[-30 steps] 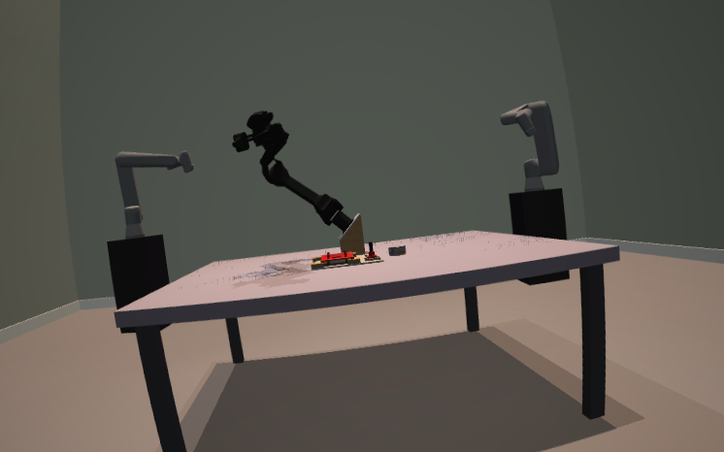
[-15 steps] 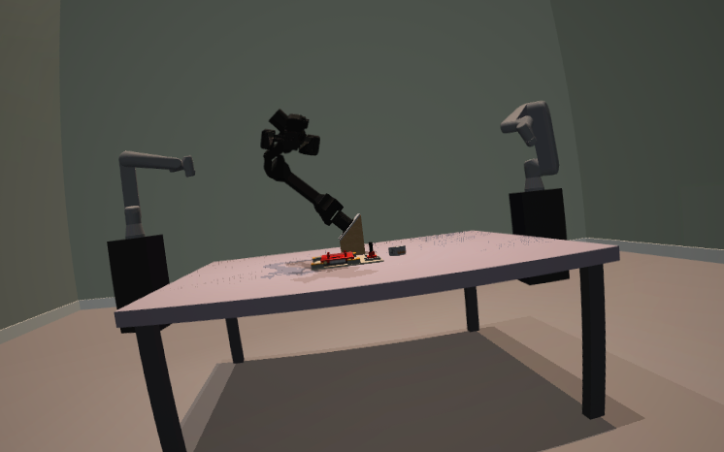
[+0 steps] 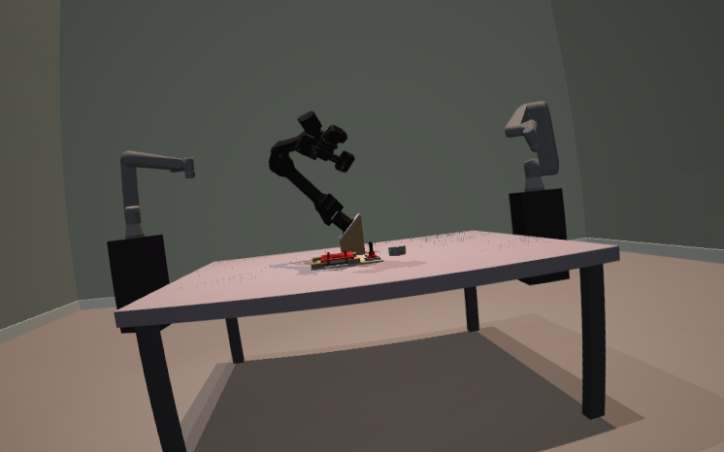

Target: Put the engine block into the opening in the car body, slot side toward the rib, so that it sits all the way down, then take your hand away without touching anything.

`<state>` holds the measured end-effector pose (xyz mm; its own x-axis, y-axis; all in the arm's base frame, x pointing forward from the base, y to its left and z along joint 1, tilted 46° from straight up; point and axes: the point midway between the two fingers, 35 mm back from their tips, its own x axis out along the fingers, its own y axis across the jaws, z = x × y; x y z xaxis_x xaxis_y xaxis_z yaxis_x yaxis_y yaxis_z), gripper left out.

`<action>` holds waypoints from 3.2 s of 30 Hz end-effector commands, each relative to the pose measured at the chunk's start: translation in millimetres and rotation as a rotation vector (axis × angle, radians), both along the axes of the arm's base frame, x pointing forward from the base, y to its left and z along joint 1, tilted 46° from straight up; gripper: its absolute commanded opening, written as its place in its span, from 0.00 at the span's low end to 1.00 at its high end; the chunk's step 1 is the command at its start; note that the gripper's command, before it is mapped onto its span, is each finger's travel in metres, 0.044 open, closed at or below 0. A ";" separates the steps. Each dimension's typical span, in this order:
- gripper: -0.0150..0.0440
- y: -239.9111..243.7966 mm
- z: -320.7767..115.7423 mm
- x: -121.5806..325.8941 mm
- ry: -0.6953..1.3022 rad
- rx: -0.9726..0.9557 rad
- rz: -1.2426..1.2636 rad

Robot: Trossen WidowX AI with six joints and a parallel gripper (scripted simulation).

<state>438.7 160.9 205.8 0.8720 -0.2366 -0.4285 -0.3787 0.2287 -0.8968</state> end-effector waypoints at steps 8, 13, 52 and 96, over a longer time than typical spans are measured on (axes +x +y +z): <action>1.00 11.8 -86.6 -18.9 0.296 -0.217 0.093; 1.00 17.1 -123.5 -34.2 0.431 -0.308 0.144; 1.00 -15.8 -289.6 -179.4 1.391 -0.974 0.467; 0.60 -70.2 -345.0 -175.0 1.391 -0.978 0.463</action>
<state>263.4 91.4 -138.9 0.0781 -0.6975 -0.7123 -0.7868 -0.4819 0.3856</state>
